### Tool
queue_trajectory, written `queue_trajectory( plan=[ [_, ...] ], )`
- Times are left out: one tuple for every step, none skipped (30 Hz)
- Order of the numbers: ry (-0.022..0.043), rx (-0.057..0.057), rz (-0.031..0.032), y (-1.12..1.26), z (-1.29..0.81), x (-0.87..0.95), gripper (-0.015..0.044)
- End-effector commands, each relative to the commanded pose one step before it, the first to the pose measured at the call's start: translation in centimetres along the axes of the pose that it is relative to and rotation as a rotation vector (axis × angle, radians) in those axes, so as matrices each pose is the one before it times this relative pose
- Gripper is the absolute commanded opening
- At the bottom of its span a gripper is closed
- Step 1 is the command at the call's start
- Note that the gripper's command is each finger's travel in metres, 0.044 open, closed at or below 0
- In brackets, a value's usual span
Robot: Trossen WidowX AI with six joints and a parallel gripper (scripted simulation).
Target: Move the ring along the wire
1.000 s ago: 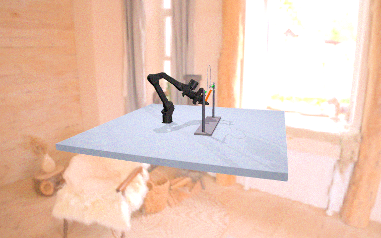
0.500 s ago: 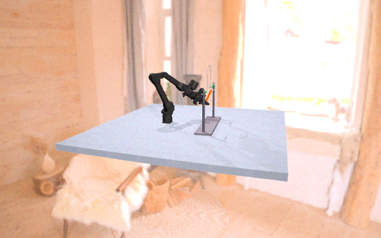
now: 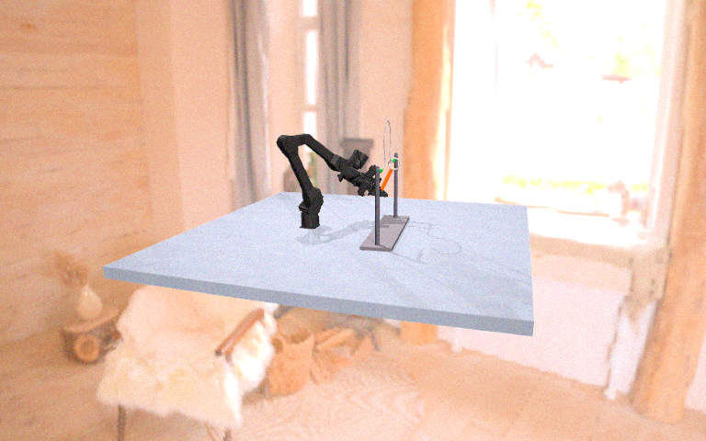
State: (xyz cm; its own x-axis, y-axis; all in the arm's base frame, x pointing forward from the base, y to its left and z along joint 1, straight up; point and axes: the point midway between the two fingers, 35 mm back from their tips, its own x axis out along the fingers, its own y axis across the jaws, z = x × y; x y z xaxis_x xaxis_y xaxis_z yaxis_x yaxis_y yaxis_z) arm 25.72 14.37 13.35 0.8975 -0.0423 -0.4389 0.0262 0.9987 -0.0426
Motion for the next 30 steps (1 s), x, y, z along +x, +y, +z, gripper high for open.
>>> queue_trajectory(
  plan=[
    [-0.00056, 0.005, -0.00387, -0.064, -0.077, 0.018, -0.015],
    [0.0, 0.0, 0.0, 0.0, 0.0, 0.0, -0.015],
    [0.0, 0.0, 0.0, 0.0, 0.0, 0.0, -0.015],
    [0.0, 0.0, 0.0, 0.0, 0.0, 0.0, -0.015],
    [0.0, 0.0, 0.0, 0.0, 0.0, 0.0, -0.015],
    [0.0, 0.0, 0.0, 0.0, 0.0, 0.0, -0.015],
    [0.0, 0.0, 0.0, 0.0, 0.0, 0.0, -0.015],
    [0.0, 0.0, 0.0, 0.0, 0.0, 0.0, -0.015],
    [0.0, 0.0, 0.0, 0.0, 0.0, 0.0, -0.015],
    [0.0, 0.0, 0.0, 0.0, 0.0, 0.0, -0.015],
    [0.0, 0.0, 0.0, 0.0, 0.0, 0.0, -0.015],
    [0.00036, -0.005, 0.00349, 0.056, 0.056, -0.01, -0.0124],
    [0.0, 0.0, 0.0, 0.0, 0.0, 0.0, -0.0097],
    [0.0, 0.0, 0.0, 0.0, 0.0, 0.0, -0.0071],
    [0.0, 0.0, 0.0, 0.0, 0.0, 0.0, -0.0045],
    [0.0, 0.0, 0.0, 0.0, 0.0, 0.0, -0.0019],
    [0.0, 0.0, 0.0, 0.0, 0.0, 0.0, 0.0007],
    [0.0, 0.0, 0.0, 0.0, 0.0, 0.0, 0.0034],
    [0.0, 0.0, 0.0, 0.0, 0.0, 0.0, 0.006],
    [0.0, 0.0, 0.0, 0.0, 0.0, 0.0, 0.0086],
    [0.0, 0.0, 0.0, 0.0, 0.0, 0.0, 0.0112],
    [0.00039, 0.0002, -0.00006, 0.01, -0.006, -0.053, 0.0139],
    [0.00077, 0.0004, -0.00013, 0.019, -0.012, -0.107, 0.016],
    [0.00104, 0.0005, -0.00018, 0.025, -0.017, -0.153, 0.016],
    [0.00127, 0.0006, -0.00024, 0.03, -0.021, -0.2, 0.016],
    [0.00142, 0.0007, -0.00031, 0.033, -0.025, -0.25, 0.016],
    [0.00148, 0.0007, -0.00037, 0.033, -0.027, -0.3, 0.016],
    [0.00135, 0.0007, -0.0004, 0.028, -0.026, -0.332, 0.016],
    [0.00108, 0.0006, -0.00039, 0.02, -0.023, -0.342, 0.016],
    [0.00076, 0.0005, -0.00037, 0.011, -0.019, -0.344, 0.016]
  ],
)
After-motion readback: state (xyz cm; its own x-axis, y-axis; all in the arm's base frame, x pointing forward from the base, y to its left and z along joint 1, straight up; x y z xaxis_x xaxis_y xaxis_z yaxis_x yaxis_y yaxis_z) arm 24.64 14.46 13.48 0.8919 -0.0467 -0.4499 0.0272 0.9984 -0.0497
